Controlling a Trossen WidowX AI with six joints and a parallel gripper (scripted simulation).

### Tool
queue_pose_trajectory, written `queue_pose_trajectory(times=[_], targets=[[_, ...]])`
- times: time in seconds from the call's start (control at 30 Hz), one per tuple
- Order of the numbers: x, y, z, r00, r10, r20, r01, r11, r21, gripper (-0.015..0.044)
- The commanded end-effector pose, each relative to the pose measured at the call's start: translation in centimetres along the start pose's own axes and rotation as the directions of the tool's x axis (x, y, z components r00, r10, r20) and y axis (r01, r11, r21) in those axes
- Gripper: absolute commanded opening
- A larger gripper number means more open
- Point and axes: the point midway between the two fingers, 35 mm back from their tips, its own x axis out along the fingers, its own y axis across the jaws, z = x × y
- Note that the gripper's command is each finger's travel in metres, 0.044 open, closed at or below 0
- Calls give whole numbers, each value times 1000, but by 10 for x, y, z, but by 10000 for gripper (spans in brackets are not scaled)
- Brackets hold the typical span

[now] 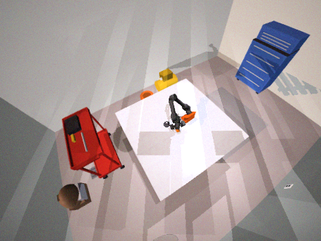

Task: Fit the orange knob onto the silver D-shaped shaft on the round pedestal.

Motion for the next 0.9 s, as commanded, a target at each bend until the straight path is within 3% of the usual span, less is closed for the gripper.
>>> queue_pose_trajectory(times=[0.0, 0.3, 0.47, 0.67, 0.87], targets=[[-16, 0, 2, 1000, -4, -2, 4, 1000, 7, 440], [-16, 0, 1, 1000, -4, 0, 4, 1000, -10, 440], [-16, -1, -1, 999, -12, 50, 34, 889, -457, 440], [-17, -1, -3, 992, -18, 122, 118, 428, -896, 440], [-19, -2, -6, 981, -18, 193, 185, -209, -960, 440]])
